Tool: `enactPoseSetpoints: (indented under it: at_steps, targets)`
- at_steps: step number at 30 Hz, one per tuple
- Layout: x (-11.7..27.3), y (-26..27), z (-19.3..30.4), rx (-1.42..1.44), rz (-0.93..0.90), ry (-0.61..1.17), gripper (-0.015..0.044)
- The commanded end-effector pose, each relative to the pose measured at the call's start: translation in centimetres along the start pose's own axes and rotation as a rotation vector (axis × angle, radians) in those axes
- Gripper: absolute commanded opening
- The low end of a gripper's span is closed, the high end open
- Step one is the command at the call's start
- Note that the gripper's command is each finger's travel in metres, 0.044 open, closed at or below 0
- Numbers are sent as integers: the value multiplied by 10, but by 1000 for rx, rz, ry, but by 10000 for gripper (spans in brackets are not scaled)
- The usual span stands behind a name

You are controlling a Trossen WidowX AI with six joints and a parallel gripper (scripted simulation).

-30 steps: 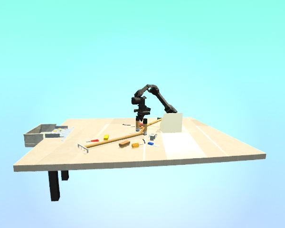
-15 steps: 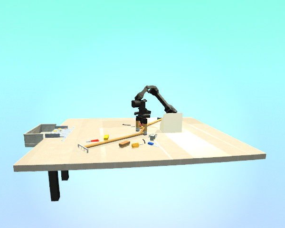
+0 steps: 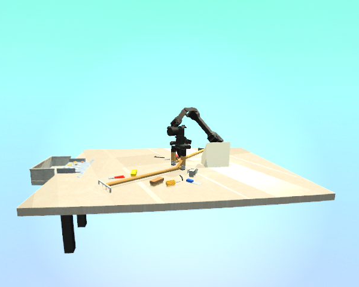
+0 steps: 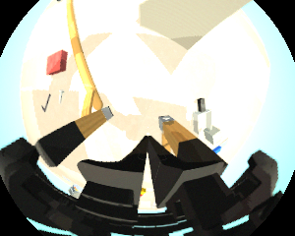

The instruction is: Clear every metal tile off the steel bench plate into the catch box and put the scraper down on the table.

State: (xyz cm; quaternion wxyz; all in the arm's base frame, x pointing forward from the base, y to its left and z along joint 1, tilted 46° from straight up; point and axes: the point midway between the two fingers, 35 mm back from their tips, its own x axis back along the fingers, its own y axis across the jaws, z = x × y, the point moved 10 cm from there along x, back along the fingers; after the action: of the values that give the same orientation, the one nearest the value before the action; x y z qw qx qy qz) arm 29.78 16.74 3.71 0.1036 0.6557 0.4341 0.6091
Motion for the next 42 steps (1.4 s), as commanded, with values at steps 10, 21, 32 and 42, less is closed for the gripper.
enactPoseSetpoints:
  at_steps: [10,21,32,42]
  targets:
    - [2,-23,5,-2,12,3,0]
    - [3,-41,7,-1,15,4,0]
    - [4,-59,8,0,18,5,0]
    - [4,-76,8,0,20,6,0]
